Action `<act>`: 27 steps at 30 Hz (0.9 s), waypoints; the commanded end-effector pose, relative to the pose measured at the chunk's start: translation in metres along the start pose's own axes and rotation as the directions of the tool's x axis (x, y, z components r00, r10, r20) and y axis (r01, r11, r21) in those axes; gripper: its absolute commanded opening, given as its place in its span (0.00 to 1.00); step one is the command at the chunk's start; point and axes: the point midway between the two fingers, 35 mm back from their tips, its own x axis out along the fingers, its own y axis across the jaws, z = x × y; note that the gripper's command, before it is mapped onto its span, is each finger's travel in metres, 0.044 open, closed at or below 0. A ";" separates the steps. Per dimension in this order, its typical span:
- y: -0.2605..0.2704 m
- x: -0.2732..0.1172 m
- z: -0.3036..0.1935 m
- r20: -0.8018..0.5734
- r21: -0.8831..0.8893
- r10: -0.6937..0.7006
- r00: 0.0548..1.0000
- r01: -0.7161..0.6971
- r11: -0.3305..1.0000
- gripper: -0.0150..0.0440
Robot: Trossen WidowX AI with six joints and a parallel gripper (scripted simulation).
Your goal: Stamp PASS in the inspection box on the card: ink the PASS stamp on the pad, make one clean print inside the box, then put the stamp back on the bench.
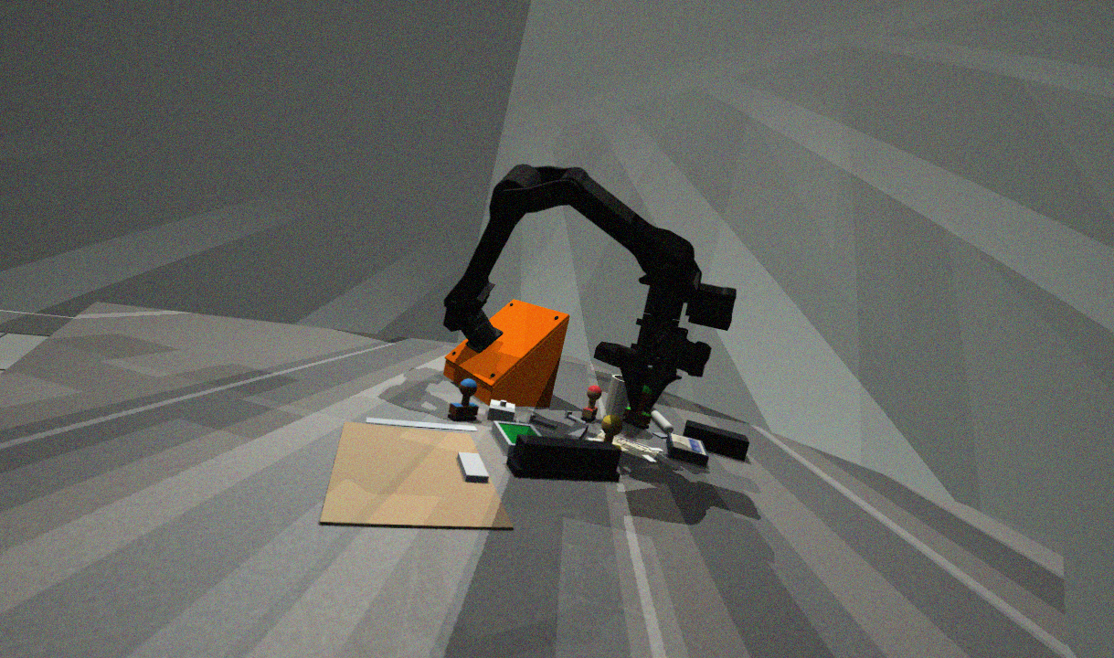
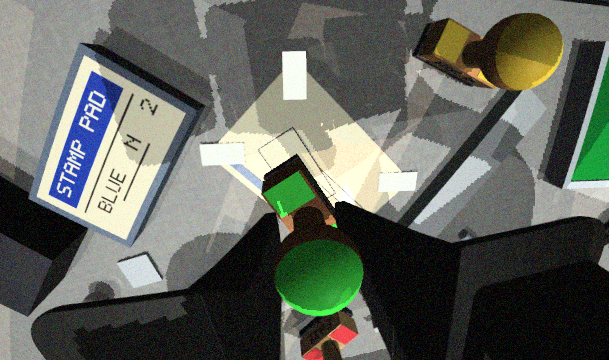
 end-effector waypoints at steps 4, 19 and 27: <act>0.001 -0.012 0.001 0.001 0.009 0.006 1.000 -0.006 1.000 0.25; 0.000 -0.035 0.000 0.000 0.009 0.006 1.000 -0.006 1.000 0.25; -0.026 -0.040 -0.014 -0.001 0.009 0.004 1.000 -0.004 1.000 0.25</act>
